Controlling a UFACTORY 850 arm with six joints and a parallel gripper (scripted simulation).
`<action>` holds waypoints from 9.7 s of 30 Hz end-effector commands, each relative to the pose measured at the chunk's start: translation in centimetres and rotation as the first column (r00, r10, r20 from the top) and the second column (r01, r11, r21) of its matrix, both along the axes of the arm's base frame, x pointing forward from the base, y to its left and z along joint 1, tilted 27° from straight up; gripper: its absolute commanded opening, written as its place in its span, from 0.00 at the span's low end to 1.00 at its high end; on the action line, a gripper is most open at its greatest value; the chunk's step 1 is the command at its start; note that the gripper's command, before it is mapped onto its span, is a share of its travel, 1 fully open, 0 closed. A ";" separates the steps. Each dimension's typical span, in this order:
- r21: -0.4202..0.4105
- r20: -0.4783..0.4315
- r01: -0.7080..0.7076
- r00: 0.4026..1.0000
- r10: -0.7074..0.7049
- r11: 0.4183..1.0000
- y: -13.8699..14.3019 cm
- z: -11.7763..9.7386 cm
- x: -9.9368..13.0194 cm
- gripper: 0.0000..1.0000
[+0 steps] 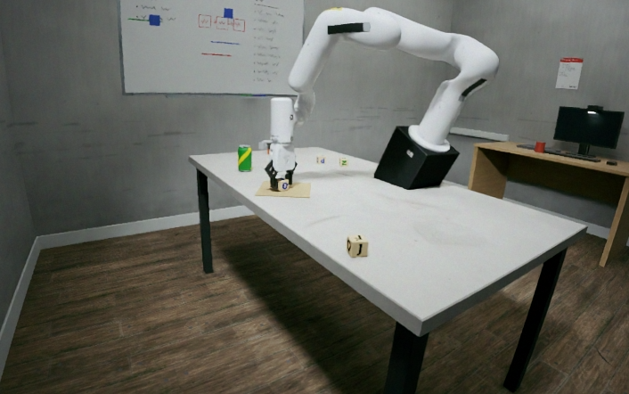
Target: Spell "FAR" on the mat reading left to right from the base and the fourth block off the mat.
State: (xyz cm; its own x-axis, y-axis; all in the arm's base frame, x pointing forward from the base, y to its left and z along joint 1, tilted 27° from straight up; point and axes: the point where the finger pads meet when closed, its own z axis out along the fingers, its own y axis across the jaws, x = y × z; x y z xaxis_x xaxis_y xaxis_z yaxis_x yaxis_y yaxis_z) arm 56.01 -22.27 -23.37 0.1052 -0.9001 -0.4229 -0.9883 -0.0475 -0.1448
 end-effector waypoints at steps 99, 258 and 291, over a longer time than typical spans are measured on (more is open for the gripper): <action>-0.001 0.002 0.001 1.000 -0.001 1.000 -0.1 0.1 0.1 0.41; 0.015 -0.123 0.253 0.961 -0.249 0.967 -13.8 -9.4 -11.5 0.41; 0.015 -0.123 0.253 0.961 -0.249 0.967 -13.8 -9.4 -11.5 0.41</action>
